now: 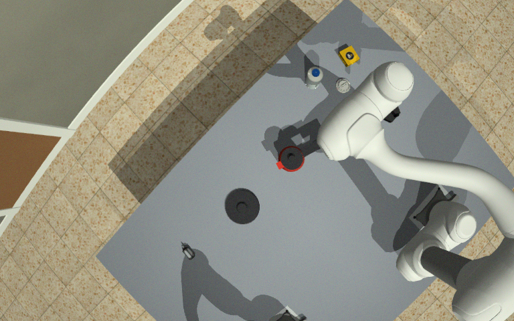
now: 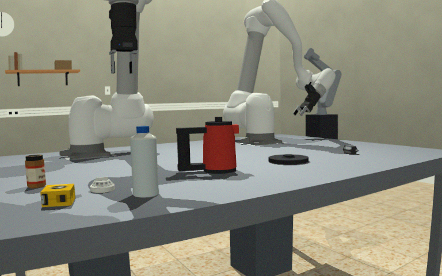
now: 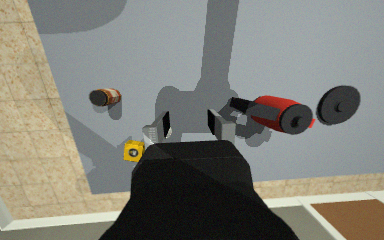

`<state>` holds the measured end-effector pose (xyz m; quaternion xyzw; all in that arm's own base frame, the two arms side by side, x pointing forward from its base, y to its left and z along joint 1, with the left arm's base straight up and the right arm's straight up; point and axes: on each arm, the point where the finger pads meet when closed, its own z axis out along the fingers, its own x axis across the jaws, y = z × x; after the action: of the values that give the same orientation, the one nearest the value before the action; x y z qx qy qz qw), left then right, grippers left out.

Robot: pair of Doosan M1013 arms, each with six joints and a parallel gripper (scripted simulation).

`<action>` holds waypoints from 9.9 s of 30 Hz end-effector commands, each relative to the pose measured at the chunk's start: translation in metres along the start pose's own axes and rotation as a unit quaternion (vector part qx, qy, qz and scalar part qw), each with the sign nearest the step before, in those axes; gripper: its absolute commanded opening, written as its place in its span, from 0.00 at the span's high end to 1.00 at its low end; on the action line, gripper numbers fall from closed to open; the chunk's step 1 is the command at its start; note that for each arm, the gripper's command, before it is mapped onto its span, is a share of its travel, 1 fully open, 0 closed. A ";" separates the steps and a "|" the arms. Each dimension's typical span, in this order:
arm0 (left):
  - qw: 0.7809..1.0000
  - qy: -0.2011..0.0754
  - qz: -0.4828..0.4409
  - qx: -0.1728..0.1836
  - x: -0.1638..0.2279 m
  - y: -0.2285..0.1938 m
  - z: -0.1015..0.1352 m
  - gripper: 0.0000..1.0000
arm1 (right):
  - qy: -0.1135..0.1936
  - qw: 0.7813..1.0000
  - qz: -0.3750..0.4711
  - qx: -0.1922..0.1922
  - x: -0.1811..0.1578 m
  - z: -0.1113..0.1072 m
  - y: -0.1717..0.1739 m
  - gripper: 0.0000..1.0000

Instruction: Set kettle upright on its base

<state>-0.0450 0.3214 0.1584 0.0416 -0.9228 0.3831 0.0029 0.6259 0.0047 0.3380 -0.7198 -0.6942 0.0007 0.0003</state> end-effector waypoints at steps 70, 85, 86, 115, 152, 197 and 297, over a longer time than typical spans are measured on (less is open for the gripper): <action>1.000 0.000 0.000 0.000 0.000 0.000 0.000 0.00 | 0.001 0.741 0.672 0.000 0.194 0.035 0.038 0.00; 1.000 0.000 0.000 0.000 0.000 0.000 0.000 0.00 | 0.001 0.654 0.756 0.000 0.223 0.042 0.042 0.00; 1.000 0.000 0.000 0.000 0.000 0.000 0.000 0.00 | 0.001 0.649 0.761 0.000 0.225 0.042 0.042 0.00; 1.000 0.000 0.000 0.000 0.000 0.000 0.000 0.00 | 0.001 0.604 0.797 0.000 0.238 0.045 0.044 0.00; 1.000 0.000 0.000 0.000 0.000 0.000 0.000 0.00 | 0.001 0.604 0.797 0.000 0.238 0.046 0.044 0.00; 1.000 0.000 0.000 0.000 0.000 0.000 0.000 0.00 | 0.001 0.604 0.797 0.000 0.238 0.166 0.044 0.00; 1.000 0.000 0.000 0.000 0.000 0.000 0.000 0.00 | 0.001 0.604 0.797 0.000 0.238 0.200 0.044 1.00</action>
<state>-0.0450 0.3214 0.1584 0.0416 -0.9228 0.3831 0.0029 0.6780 0.2406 0.1370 -0.9880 0.1545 0.0006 -0.0005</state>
